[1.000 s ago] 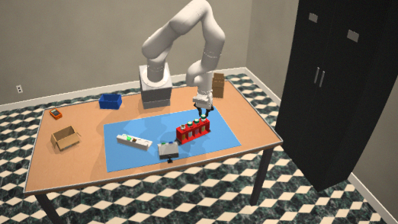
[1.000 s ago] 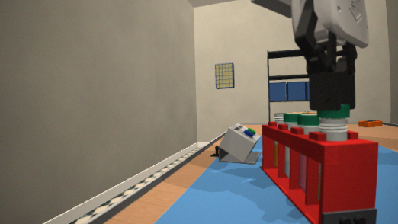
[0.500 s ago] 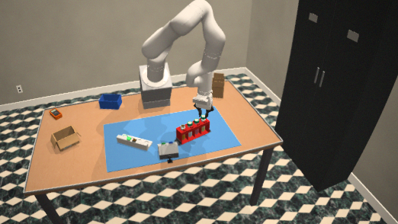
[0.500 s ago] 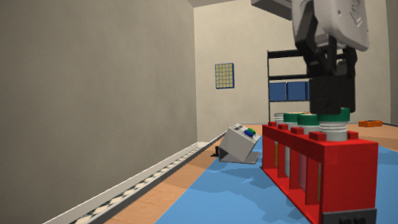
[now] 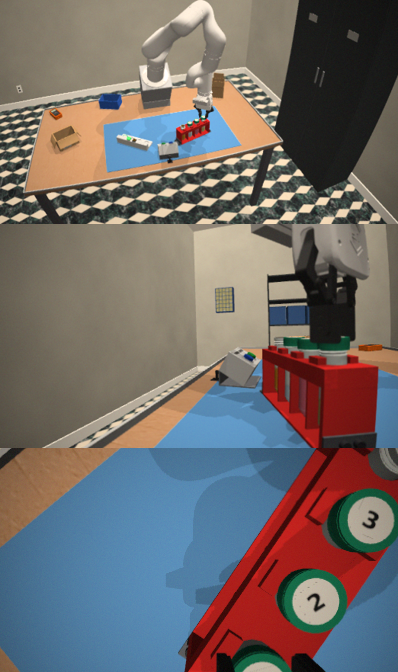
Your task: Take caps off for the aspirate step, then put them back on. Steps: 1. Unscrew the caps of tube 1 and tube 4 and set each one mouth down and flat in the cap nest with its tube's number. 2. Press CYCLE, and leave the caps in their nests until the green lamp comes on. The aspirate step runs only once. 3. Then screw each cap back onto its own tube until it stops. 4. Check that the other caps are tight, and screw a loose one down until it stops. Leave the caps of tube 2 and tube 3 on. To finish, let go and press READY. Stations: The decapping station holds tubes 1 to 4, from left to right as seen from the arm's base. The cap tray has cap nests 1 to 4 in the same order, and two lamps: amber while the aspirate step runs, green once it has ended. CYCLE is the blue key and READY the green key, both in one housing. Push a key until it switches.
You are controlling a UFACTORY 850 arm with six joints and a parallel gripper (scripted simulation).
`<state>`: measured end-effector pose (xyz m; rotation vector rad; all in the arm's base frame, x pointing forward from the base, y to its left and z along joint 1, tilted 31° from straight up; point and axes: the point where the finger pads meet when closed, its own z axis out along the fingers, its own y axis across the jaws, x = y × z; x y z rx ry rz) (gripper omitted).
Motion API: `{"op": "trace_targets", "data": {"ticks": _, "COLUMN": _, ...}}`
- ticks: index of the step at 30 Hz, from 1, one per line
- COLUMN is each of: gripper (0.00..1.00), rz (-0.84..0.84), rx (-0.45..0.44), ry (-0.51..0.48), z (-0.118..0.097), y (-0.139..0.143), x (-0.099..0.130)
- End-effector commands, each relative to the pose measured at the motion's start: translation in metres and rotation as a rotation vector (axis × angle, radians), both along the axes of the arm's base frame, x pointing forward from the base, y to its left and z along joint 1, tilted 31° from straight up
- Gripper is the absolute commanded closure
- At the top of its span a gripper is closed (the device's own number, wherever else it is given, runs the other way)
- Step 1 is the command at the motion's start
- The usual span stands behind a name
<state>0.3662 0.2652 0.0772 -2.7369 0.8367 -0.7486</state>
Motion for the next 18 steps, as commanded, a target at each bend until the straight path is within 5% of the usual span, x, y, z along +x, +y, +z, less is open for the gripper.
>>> {"op": "trace_targets", "data": {"ticks": 1, "gripper": 1.0, "rz": 0.0, "rx": 0.001, "ry": -0.001, "z": -0.0005, "y": 0.0003, "x": 0.0006}}
{"op": "trace_targets", "data": {"ticks": 6, "gripper": 1.0, "rz": 0.0, "rx": 0.001, "ry": -0.001, "z": -0.0005, "y": 0.0003, "x": 0.0006}}
{"op": "trace_targets", "data": {"ticks": 7, "gripper": 0.54, "rz": 0.0, "rx": 0.001, "ry": -0.001, "z": -0.0005, "y": 0.0003, "x": 0.0006}}
{"op": "trace_targets", "data": {"ticks": 18, "gripper": 0.54, "rz": 0.0, "rx": 0.001, "ry": -0.001, "z": -0.0005, "y": 0.0003, "x": 0.0006}}
